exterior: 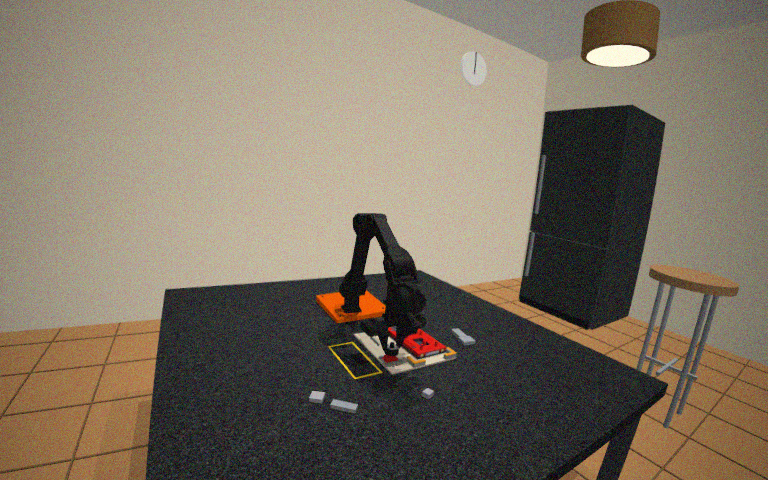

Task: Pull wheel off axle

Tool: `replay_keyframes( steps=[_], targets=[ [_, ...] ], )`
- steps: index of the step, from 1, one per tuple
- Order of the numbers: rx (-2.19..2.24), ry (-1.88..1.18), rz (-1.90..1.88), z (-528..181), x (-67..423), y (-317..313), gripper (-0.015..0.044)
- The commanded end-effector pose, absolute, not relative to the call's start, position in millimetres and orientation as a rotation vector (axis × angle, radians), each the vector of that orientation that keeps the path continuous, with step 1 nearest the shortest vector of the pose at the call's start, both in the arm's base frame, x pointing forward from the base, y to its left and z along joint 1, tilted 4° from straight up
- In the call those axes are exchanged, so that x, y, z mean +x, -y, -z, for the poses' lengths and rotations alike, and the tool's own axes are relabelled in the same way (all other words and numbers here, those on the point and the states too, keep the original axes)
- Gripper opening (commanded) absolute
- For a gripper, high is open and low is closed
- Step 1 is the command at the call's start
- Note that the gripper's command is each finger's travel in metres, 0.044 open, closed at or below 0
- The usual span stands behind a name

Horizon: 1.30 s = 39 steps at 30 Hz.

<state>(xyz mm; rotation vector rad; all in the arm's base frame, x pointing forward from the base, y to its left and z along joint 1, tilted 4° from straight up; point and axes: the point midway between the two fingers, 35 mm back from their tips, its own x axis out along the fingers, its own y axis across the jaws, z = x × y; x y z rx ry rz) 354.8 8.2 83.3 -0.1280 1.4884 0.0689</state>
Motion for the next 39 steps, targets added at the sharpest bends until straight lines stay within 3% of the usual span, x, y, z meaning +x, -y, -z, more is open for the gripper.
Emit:
replay_keyframes(
  steps=[1, 8, 39],
  targets=[
    [-0.127, -1.489, -0.07, -84, 355, -8, 0.0168],
    [-0.127, -1.489, -0.07, -85, 355, -8, 0.0004],
    [-0.129, -1.484, -0.069, -95, 354, -9, 0.0]
  ],
)
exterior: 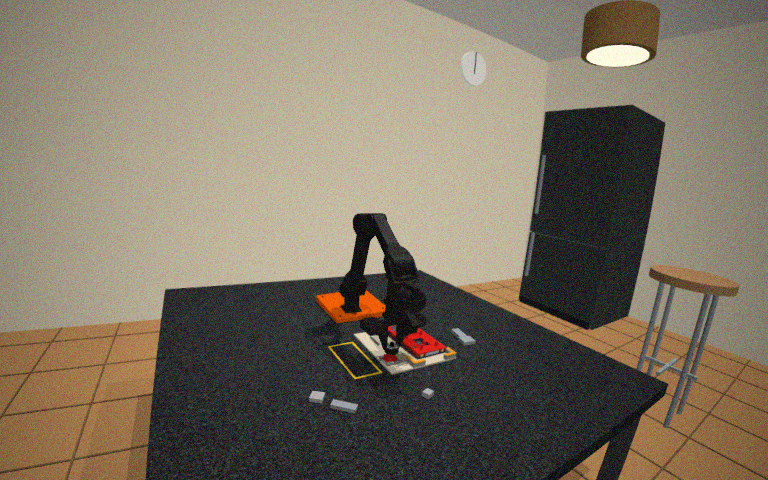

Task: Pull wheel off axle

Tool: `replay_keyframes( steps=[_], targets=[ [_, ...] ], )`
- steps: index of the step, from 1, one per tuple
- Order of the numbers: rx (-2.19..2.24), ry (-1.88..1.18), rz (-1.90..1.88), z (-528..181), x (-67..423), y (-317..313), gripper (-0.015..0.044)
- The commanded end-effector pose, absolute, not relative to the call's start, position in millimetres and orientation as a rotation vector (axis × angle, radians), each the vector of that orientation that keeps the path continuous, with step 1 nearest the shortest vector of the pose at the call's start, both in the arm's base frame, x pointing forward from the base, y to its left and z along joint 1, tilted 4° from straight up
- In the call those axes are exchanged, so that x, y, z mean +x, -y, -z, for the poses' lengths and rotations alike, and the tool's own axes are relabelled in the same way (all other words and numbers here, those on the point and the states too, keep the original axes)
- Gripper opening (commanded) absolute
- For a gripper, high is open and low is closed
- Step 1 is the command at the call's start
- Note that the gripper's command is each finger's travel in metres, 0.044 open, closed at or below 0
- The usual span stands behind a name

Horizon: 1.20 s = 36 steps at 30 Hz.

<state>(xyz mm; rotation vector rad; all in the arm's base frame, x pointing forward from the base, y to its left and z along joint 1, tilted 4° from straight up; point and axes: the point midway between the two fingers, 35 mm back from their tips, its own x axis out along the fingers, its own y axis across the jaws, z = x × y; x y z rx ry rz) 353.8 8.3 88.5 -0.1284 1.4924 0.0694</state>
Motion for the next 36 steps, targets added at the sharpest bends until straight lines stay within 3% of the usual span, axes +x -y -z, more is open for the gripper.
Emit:
replay_keyframes(
  steps=[1, 36],
  targets=[
    [-0.129, -1.484, -0.069, -95, 354, -9, 0.0],
    [-0.13, -1.479, -0.068, -107, 353, -9, 0.0]
  ],
)
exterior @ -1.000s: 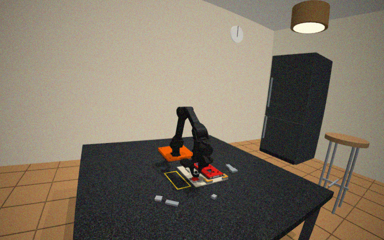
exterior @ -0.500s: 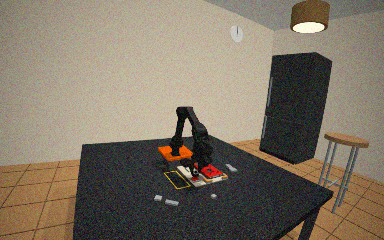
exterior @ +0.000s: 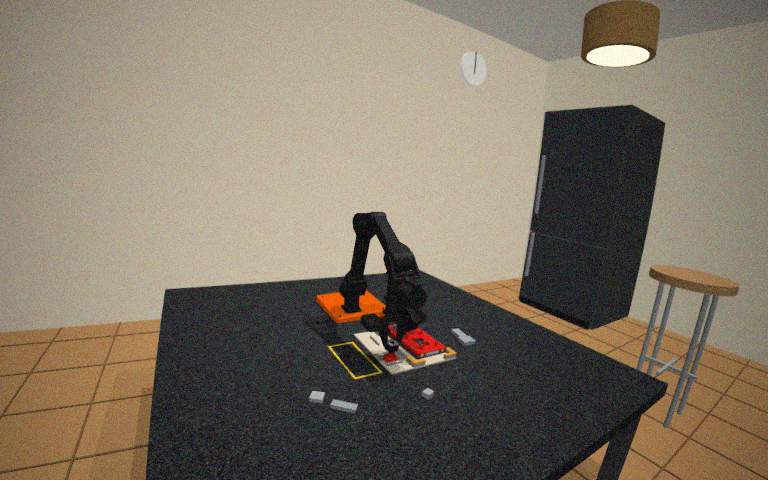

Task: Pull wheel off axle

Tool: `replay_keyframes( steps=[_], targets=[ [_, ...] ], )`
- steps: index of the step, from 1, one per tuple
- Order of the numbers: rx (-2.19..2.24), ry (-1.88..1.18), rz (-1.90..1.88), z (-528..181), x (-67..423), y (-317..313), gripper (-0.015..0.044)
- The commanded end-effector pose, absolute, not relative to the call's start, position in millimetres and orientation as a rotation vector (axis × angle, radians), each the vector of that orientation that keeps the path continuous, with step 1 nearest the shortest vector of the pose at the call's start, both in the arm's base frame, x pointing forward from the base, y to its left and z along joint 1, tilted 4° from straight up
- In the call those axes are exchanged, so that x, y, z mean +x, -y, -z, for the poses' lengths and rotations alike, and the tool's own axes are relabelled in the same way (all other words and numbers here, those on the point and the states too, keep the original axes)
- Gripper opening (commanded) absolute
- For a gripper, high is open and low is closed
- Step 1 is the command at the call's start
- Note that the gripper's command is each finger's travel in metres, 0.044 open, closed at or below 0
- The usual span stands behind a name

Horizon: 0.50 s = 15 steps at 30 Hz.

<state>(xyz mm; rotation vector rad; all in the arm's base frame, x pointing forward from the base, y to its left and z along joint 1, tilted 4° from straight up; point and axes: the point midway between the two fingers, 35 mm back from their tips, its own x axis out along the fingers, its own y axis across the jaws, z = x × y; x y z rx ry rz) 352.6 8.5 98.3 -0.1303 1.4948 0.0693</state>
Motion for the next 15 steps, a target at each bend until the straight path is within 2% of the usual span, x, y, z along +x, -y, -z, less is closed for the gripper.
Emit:
replay_keyframes(
  steps=[1, 15],
  targets=[
    [-0.13, -1.479, -0.068, -107.2, 353.1, -9.2, 0.0],
    [-0.131, -1.477, -0.068, -111.8, 352.5, -9.3, 0.0]
  ],
)
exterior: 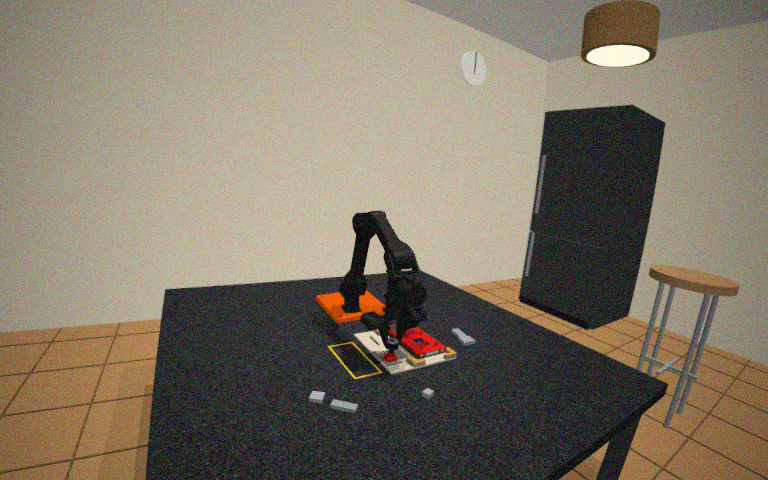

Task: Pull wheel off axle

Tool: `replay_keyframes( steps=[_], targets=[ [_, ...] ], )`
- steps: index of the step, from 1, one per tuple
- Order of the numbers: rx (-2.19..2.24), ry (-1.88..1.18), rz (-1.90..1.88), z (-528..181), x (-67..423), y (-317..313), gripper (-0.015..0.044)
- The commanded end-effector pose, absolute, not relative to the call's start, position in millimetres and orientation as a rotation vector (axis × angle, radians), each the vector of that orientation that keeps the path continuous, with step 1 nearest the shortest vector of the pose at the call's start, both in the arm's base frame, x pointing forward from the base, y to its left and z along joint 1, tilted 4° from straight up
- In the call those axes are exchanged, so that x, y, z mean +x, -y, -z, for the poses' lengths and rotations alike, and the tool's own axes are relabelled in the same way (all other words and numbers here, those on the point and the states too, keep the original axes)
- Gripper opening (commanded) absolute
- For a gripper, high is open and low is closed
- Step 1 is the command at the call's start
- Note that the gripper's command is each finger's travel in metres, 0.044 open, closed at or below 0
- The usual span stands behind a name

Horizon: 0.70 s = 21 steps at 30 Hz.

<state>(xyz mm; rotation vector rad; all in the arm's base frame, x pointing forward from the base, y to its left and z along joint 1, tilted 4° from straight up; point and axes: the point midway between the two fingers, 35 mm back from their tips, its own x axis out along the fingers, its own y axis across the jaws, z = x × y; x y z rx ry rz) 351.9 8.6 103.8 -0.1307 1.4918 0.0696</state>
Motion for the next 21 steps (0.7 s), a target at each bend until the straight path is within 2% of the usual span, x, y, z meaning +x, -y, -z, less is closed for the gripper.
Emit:
replay_keyframes(
  steps=[1, 21],
  targets=[
    [-0.131, -1.477, -0.068, -112.1, 352.5, -9.3, 0.0],
    [-0.132, -1.474, -0.067, -118.7, 351.6, -9.5, 0.0]
  ],
)
